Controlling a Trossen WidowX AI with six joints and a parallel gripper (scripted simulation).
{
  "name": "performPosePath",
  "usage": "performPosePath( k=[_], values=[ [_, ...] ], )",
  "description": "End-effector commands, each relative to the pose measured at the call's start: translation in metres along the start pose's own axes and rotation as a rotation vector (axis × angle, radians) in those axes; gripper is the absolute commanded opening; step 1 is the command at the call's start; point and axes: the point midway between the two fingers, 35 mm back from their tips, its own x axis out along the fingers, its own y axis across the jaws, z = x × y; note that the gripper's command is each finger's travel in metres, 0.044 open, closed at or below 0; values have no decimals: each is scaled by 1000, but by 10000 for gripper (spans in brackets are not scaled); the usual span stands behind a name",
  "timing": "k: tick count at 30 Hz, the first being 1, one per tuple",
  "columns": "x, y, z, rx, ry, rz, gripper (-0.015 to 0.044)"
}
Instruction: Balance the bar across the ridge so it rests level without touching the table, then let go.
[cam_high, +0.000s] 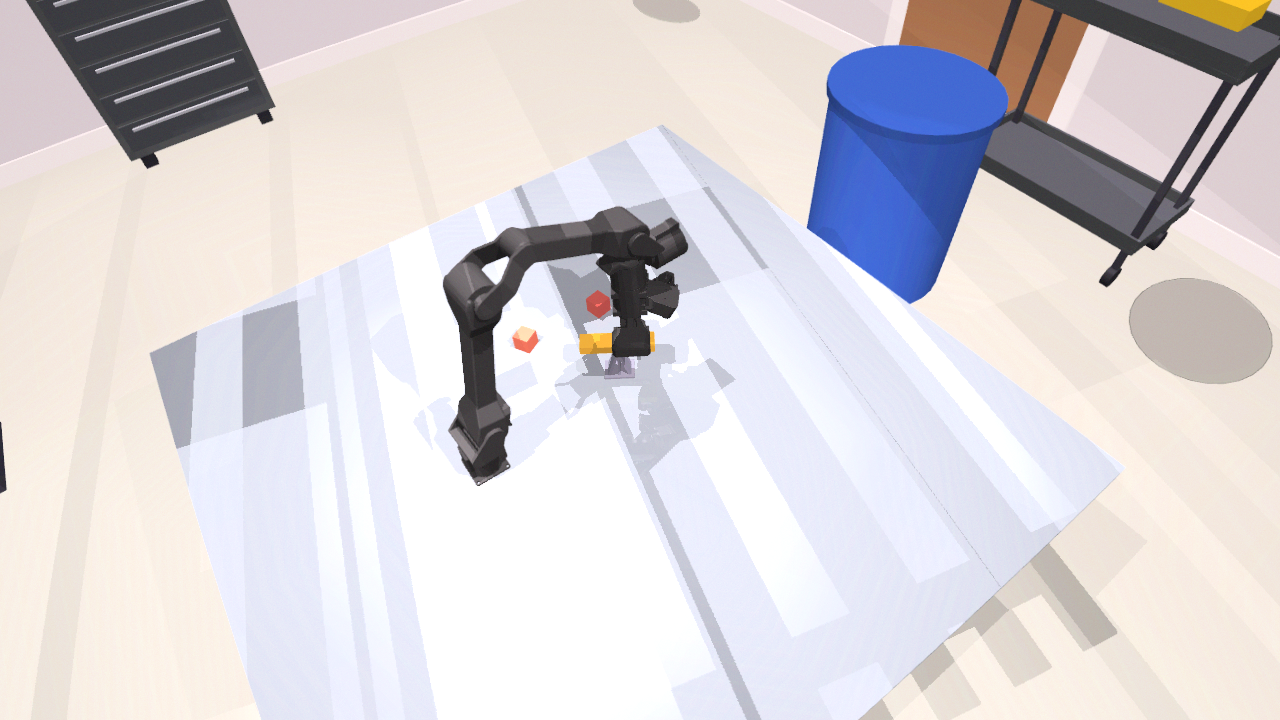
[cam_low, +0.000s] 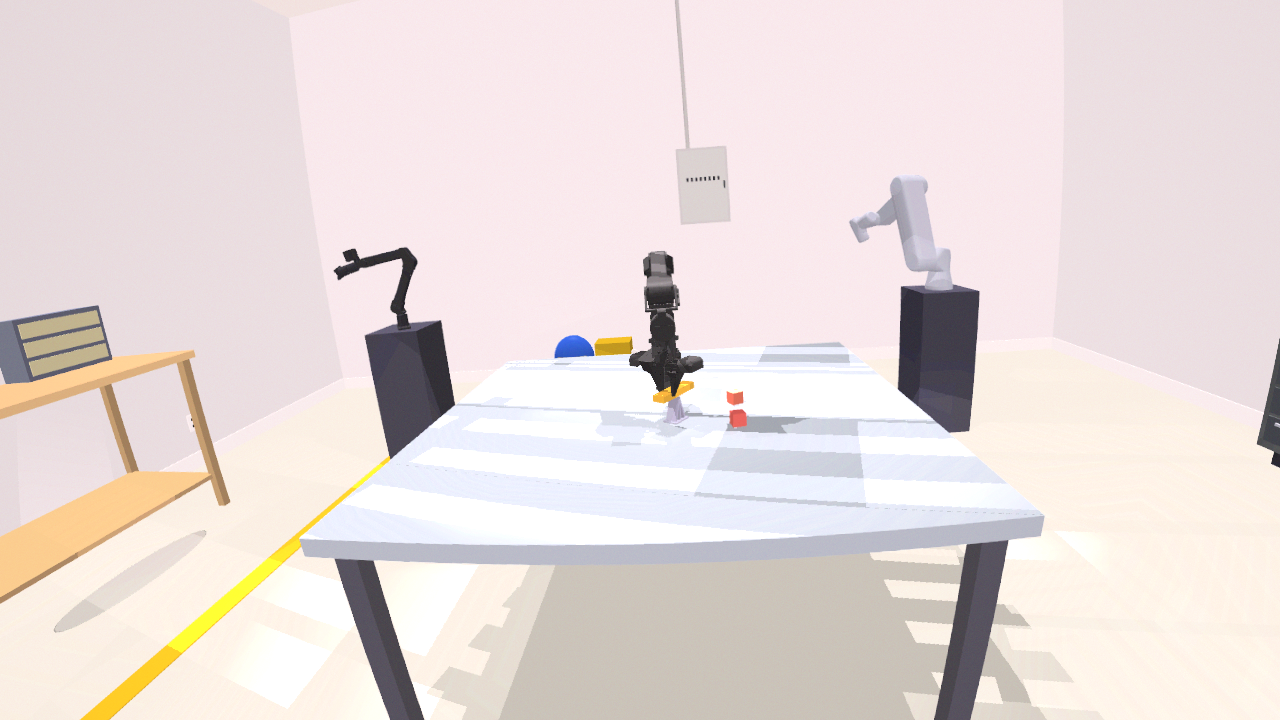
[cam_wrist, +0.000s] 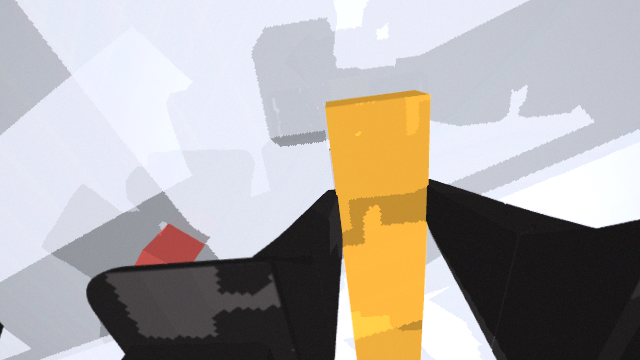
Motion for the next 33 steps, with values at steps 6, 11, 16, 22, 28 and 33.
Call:
performPosePath(
  k=[6, 11, 16, 22, 28, 33],
  values=[
    [0, 0, 0, 0, 0, 0, 26],
    [0, 0, 0, 0, 0, 0, 157],
    [0, 0, 0, 0, 0, 0, 167],
    [0, 0, 0, 0, 0, 0, 167],
    [0, 0, 0, 0, 0, 0, 168],
    [0, 0, 0, 0, 0, 0, 169]
  ],
)
